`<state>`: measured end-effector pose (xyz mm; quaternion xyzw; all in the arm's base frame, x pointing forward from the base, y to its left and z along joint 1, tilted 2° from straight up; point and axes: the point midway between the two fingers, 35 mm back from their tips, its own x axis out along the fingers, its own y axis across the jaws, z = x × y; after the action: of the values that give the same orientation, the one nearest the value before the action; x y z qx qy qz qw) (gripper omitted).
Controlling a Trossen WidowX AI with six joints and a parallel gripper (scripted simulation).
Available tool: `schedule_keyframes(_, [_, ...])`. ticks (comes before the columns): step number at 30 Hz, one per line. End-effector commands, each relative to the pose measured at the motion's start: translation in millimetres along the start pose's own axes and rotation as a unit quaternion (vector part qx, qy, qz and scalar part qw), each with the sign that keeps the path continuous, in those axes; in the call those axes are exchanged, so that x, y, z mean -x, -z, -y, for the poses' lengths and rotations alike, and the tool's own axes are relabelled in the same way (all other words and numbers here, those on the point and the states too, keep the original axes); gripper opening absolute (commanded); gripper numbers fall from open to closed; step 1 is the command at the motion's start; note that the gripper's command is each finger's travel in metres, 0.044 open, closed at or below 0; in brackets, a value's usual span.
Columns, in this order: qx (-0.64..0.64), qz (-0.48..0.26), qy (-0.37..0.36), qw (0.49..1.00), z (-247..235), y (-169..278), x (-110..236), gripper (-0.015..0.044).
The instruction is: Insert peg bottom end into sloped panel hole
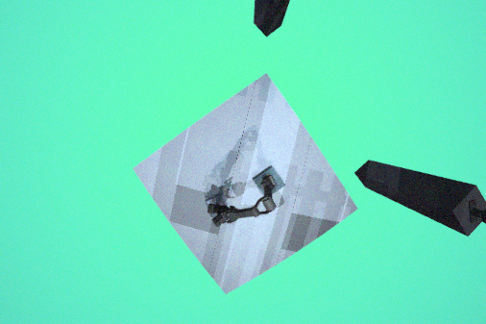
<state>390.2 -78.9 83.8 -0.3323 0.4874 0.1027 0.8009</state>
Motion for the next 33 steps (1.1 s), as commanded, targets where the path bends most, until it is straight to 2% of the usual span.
schedule_keyframes(1, [0.000,0.000,0.000,1.000,0,0,0,0.0131])
schedule_keyframes(13, [0.000,0.000,0.000,1.000,1,-1,4,0.0440])
schedule_keyframes(33, [0.002,-0.003,-0.004,1.000,3,-4,42,0.0440])
